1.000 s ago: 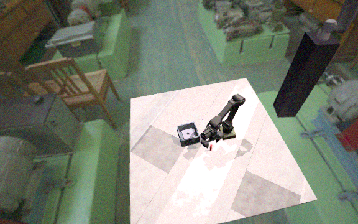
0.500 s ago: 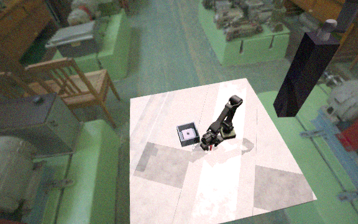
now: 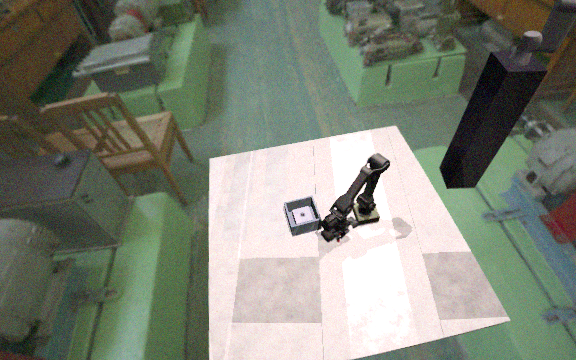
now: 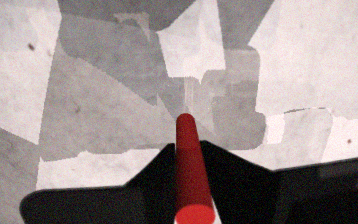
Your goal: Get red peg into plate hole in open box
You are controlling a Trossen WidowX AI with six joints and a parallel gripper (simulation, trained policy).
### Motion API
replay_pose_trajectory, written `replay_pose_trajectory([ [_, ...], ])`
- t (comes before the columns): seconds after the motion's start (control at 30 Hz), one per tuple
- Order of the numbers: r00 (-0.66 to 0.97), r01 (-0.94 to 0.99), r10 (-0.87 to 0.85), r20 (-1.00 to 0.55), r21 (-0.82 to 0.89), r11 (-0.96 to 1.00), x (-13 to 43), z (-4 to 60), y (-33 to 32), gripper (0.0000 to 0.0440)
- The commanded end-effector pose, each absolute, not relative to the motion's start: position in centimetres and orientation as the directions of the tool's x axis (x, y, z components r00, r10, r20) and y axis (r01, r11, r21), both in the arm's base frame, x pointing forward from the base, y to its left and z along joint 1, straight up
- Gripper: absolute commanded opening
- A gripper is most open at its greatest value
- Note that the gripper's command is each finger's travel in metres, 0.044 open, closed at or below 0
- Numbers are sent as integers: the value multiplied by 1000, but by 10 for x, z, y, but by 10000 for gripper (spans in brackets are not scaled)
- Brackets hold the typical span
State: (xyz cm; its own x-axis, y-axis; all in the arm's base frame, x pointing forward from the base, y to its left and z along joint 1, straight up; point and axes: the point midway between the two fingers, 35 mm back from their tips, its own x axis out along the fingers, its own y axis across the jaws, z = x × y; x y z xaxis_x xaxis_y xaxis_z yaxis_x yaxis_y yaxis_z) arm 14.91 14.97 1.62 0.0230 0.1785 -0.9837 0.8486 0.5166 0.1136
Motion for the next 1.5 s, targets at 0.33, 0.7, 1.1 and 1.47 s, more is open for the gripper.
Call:
replay_pose_trajectory([
  [0.33,147,775,141,-979,202,599,177,59,143,15],
  [0.7,250,739,103,-963,259,622,213,104,130,1],
  [1.1,309,759,44,-950,274,590,256,128,97,0],
  [1.47,315,795,0,-949,264,546,283,129,64,0],
])
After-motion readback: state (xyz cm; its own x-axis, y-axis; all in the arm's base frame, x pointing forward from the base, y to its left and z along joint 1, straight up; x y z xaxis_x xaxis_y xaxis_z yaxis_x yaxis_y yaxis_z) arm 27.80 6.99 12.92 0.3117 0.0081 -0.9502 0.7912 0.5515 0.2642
